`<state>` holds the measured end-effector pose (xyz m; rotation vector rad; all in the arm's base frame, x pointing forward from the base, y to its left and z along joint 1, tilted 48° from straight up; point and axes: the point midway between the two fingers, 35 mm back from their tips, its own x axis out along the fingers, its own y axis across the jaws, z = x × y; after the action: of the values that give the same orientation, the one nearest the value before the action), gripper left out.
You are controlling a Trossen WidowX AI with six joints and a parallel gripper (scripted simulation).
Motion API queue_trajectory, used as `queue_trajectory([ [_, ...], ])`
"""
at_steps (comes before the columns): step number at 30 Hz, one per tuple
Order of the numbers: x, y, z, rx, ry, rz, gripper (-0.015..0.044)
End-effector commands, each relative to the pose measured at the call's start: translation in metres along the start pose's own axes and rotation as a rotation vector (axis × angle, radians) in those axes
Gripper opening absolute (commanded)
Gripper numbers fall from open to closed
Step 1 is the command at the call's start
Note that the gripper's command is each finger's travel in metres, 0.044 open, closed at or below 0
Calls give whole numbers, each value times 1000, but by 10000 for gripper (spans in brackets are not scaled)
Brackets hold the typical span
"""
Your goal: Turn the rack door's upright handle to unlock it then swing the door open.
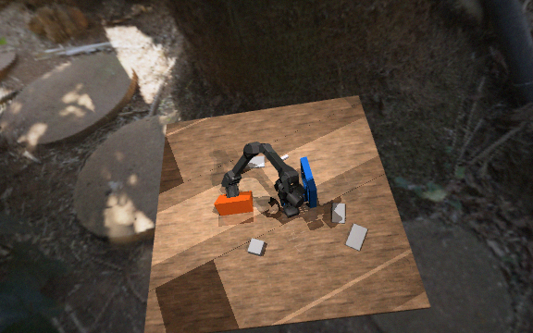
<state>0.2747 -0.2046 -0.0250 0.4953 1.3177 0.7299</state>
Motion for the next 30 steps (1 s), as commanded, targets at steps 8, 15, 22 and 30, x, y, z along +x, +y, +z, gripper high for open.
queue_trajectory([
  [8,0,-1,0,-16,3,-2,48],
  [15,0,-1,0,-16,3,-2,231],
  [22,-5,-1,1,-11,-2,-8,294],
  [30,-21,-1,1,5,-16,-28,294],
])
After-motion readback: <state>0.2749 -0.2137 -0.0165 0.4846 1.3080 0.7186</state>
